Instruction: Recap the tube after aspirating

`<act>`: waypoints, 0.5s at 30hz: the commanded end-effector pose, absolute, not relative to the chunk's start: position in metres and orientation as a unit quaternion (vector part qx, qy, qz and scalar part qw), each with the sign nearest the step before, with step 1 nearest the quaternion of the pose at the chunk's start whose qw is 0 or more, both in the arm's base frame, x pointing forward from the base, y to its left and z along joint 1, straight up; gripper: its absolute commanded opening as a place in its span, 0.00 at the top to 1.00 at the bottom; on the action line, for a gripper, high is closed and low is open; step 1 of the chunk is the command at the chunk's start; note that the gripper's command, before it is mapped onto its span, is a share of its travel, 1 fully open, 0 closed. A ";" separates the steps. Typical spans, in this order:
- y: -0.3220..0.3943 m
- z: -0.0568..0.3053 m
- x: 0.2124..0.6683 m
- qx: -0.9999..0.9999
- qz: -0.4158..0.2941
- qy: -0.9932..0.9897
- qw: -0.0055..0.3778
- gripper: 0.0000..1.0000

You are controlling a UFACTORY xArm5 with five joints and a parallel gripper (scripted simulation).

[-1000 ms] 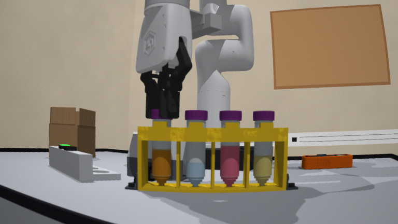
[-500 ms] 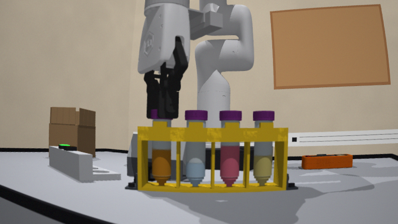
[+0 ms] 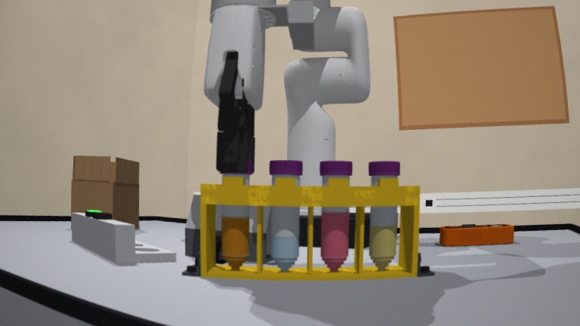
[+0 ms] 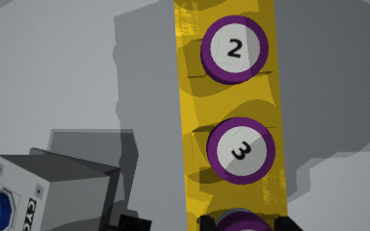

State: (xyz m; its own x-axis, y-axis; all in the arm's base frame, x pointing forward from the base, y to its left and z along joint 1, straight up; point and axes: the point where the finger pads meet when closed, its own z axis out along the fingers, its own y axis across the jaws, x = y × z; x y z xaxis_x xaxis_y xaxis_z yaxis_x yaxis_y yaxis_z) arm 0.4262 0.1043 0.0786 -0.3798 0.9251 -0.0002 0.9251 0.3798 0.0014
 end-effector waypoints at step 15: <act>0.105 0.079 0.427 0.774 0.003 0.633 0.000 1.00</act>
State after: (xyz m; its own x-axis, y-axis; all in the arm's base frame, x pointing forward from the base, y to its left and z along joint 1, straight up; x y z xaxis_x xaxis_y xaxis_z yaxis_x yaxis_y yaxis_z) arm 0.4262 0.1043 0.0780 0.1801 0.9836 0.0006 0.9836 -0.1801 0.0014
